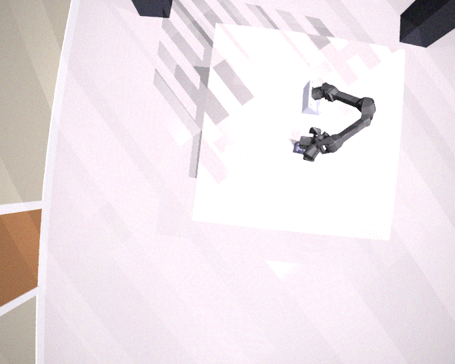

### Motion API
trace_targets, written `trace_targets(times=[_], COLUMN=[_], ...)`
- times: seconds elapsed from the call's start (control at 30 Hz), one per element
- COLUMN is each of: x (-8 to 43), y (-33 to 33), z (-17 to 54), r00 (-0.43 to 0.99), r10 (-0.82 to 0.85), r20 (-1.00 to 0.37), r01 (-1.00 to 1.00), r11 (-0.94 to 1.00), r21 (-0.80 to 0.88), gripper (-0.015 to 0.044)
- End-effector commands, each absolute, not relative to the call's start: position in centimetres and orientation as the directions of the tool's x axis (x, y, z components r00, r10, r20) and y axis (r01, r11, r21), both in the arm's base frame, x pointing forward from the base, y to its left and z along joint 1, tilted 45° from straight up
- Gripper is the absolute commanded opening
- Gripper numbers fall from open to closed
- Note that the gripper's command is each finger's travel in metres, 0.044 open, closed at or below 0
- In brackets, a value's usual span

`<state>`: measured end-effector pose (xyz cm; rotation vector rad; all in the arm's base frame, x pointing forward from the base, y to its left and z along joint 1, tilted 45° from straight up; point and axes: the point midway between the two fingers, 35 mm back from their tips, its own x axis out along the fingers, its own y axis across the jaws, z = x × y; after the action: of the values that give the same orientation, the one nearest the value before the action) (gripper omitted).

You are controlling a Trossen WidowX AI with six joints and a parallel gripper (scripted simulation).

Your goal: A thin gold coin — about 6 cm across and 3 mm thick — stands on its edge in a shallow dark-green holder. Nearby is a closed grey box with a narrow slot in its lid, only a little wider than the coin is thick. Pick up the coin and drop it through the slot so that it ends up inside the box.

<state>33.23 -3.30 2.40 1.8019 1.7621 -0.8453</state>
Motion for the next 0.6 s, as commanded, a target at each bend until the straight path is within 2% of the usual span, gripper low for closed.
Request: trace_targets(times=[0.0,0.57], x=[33.21,33.16], y=[-3.24,-2.45], z=[2.35,1.60], r00=[-0.019,-0.019], r10=[0.699,0.700], r20=[-0.714,-0.714], r01=[0.995,0.995], r11=[-0.058,-0.060], r21=[-0.083,-0.085], gripper=[0.0000,0.0000])
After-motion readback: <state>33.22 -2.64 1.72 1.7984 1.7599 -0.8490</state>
